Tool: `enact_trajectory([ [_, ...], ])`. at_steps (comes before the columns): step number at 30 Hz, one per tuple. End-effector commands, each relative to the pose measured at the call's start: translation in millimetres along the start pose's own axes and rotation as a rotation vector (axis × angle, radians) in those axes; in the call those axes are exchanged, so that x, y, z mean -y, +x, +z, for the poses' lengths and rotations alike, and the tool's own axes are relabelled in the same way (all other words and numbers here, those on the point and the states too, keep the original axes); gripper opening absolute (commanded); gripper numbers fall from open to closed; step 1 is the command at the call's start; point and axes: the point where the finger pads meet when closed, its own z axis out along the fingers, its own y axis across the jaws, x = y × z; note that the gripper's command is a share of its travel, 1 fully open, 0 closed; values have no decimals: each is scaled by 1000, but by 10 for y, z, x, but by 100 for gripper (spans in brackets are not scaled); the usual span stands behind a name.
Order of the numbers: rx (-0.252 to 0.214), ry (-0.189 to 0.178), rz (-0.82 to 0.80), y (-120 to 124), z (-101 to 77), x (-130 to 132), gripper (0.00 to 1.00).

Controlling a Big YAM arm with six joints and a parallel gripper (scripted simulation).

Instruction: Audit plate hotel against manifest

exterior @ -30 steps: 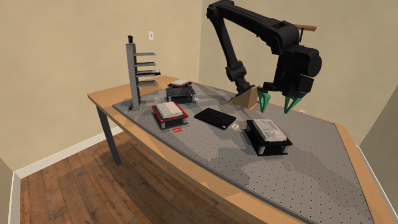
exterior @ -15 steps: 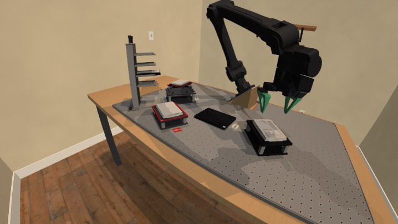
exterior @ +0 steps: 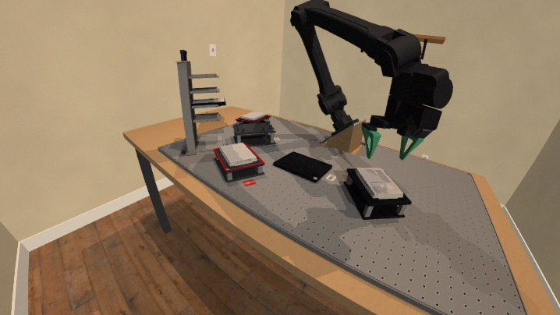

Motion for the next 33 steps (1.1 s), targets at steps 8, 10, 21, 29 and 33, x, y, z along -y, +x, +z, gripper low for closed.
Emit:
enact_trajectory([
  [8, -6, -5, 1, -40, 132, 28, 100],
  [10, -6, -4, 1, -39, 159, 28, 100],
  [21, 24, -10, 19, -187, 173, 61, 100],
  [29, -1, -5, 4, -60, 370, 33, 100],
  [33, -7, -4, 1, -31, 441, 27, 100],
])
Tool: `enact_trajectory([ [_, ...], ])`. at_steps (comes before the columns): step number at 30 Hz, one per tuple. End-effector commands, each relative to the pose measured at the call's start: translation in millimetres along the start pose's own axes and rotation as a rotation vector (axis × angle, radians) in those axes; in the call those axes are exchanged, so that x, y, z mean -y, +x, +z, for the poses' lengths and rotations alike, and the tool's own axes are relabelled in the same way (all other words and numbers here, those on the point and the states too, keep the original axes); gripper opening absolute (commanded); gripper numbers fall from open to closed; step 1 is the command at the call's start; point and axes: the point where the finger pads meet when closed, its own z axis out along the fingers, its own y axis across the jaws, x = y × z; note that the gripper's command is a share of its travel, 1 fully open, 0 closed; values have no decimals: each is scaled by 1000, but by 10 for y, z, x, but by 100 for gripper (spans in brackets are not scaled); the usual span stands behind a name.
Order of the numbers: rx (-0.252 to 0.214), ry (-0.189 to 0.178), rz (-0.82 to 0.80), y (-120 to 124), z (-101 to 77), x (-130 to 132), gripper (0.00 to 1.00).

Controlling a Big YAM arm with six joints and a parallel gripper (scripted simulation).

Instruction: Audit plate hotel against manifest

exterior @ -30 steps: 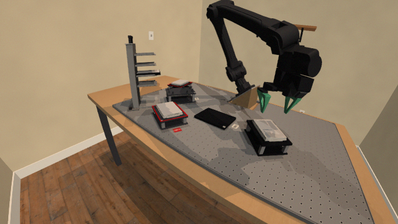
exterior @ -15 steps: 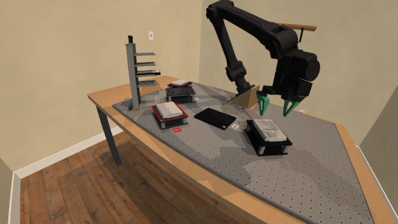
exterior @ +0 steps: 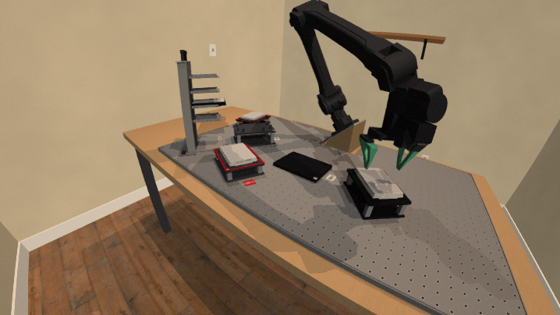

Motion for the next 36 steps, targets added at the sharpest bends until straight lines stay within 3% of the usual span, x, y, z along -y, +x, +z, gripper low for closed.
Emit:
enact_trajectory([
  [1, -10, -7, 2, -51, 145, 32, 100],
  [21, -15, -6, -1, -20, 375, 26, 100],
  [22, 9, -10, 14, -149, 311, 55, 100],
  [27, -16, -6, -1, -16, 455, 25, 100],
  [36, -14, -7, 1, -42, 479, 35, 100],
])
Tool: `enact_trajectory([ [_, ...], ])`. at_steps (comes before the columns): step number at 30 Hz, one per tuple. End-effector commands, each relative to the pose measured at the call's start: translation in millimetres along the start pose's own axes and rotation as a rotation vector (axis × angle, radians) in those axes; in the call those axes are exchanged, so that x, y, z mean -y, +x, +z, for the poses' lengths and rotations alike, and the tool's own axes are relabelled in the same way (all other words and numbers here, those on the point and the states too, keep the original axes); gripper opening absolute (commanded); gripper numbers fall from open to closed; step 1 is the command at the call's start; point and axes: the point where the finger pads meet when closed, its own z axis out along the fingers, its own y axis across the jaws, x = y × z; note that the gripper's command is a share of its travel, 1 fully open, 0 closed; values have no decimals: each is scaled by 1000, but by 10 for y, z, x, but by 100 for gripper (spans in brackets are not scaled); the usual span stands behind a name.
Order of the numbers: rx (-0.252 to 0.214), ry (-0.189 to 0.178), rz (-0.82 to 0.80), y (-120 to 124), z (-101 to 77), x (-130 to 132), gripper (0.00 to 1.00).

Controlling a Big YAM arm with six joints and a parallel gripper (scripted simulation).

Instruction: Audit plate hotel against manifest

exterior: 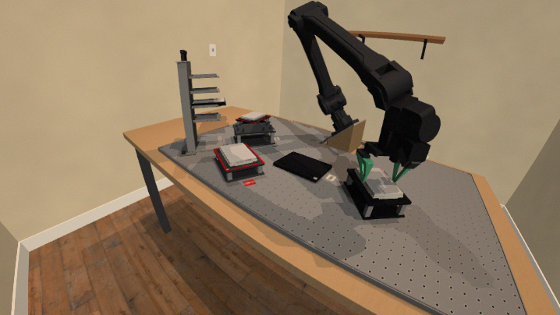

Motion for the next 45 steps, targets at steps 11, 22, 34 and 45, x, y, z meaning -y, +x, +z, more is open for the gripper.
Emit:
enact_trajectory([
  [11, -10, -6, 5, -36, 93, 31, 100],
  [22, -10, -6, 5, -36, 93, 31, 100],
  [34, -10, -6, 5, -36, 93, 31, 86],
  [45, -10, -6, 5, -36, 93, 31, 86],
])
